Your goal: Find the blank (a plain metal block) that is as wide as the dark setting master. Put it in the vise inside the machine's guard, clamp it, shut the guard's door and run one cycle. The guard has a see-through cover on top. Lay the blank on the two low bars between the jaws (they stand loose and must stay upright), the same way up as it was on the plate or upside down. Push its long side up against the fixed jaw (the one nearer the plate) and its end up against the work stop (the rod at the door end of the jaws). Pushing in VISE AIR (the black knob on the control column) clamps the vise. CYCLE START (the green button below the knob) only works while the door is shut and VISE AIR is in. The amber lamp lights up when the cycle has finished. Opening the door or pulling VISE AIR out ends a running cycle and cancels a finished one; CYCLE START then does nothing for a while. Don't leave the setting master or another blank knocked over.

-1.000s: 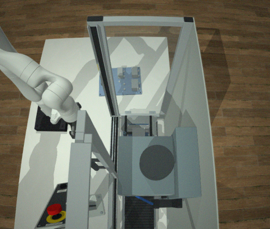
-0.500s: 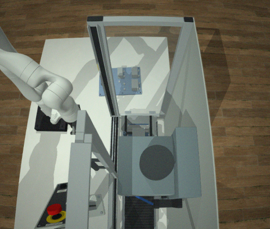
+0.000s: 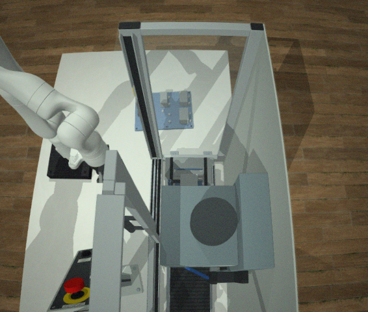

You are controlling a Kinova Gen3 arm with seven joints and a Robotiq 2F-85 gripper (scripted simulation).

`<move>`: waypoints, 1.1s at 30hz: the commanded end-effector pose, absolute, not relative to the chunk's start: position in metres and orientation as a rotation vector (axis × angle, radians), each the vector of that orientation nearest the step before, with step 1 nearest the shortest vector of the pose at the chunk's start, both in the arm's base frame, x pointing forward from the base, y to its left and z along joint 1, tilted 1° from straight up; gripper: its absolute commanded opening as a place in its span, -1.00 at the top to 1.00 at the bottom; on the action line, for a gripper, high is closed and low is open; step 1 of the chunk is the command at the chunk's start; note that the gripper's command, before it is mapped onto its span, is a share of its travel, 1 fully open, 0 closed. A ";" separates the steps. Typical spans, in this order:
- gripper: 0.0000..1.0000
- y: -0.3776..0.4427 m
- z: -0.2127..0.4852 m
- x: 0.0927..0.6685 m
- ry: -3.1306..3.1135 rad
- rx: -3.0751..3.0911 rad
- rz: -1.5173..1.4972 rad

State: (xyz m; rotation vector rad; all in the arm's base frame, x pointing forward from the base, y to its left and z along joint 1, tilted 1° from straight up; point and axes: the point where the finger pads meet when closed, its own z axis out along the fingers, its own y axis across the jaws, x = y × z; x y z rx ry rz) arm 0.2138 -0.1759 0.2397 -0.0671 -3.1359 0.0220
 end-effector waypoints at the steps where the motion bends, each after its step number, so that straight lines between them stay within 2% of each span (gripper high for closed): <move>1: 0.80 -0.176 0.240 0.214 -3.137 -0.067 0.023; 6: 0.80 -0.176 0.240 0.214 -3.137 -0.067 0.023; 11: 0.80 -0.197 0.286 0.215 -3.134 -0.002 0.378; 23: 0.80 -0.197 0.286 0.215 -3.134 -0.002 0.378; 28: 0.80 -0.217 0.331 0.217 -3.089 0.065 0.731; 33: 0.80 -0.217 0.331 0.217 -3.089 0.065 0.731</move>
